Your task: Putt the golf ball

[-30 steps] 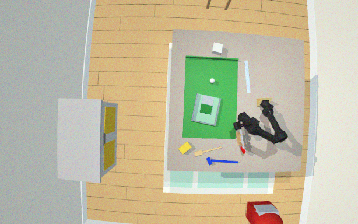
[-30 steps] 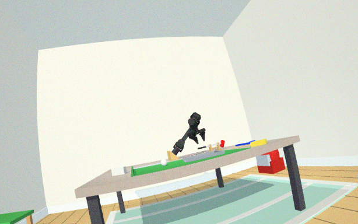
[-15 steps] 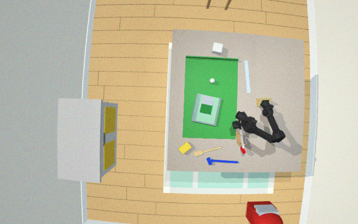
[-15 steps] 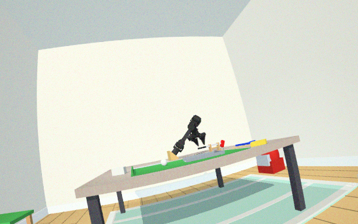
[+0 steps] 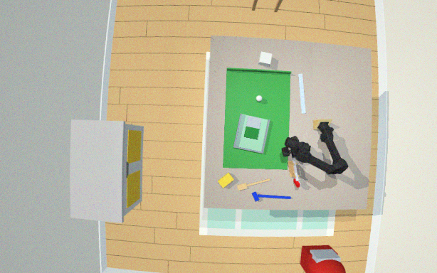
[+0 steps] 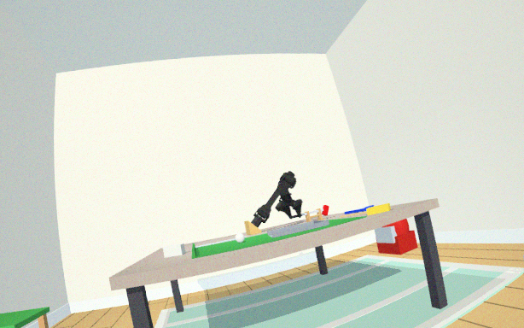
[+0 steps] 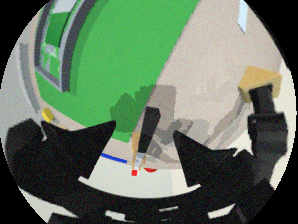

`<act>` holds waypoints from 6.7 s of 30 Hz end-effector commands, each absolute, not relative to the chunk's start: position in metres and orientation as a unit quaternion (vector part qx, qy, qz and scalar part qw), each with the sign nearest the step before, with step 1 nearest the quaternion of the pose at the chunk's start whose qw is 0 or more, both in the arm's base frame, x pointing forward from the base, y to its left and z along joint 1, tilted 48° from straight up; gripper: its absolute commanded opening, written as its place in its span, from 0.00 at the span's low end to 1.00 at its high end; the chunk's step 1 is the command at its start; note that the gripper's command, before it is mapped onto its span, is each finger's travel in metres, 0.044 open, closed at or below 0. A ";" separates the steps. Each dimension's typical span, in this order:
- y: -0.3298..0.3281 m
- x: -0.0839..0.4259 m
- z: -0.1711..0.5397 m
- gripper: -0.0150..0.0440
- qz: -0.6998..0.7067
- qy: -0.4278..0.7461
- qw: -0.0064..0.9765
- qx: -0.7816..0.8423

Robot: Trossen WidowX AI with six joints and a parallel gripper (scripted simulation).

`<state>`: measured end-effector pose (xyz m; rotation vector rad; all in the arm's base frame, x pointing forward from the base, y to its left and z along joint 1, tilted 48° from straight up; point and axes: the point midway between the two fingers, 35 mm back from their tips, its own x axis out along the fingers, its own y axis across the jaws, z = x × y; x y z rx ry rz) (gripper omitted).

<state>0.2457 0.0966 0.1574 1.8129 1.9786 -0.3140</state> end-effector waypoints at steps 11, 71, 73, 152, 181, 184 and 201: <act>0.112 0.245 0.144 1.00 -0.113 0.714 0.216 0.656; -0.010 0.273 0.174 0.25 -0.259 0.595 0.177 0.740; -0.019 0.277 0.168 0.25 -0.280 0.586 0.158 0.743; -0.211 0.238 -0.094 0.25 -0.677 0.209 -0.350 0.613; -0.196 0.236 -0.113 0.25 -0.679 0.211 -0.348 0.611; -0.202 0.235 -0.121 0.25 -0.678 0.210 -0.349 0.612; -0.184 0.245 -0.100 0.25 -0.677 0.209 -0.352 0.612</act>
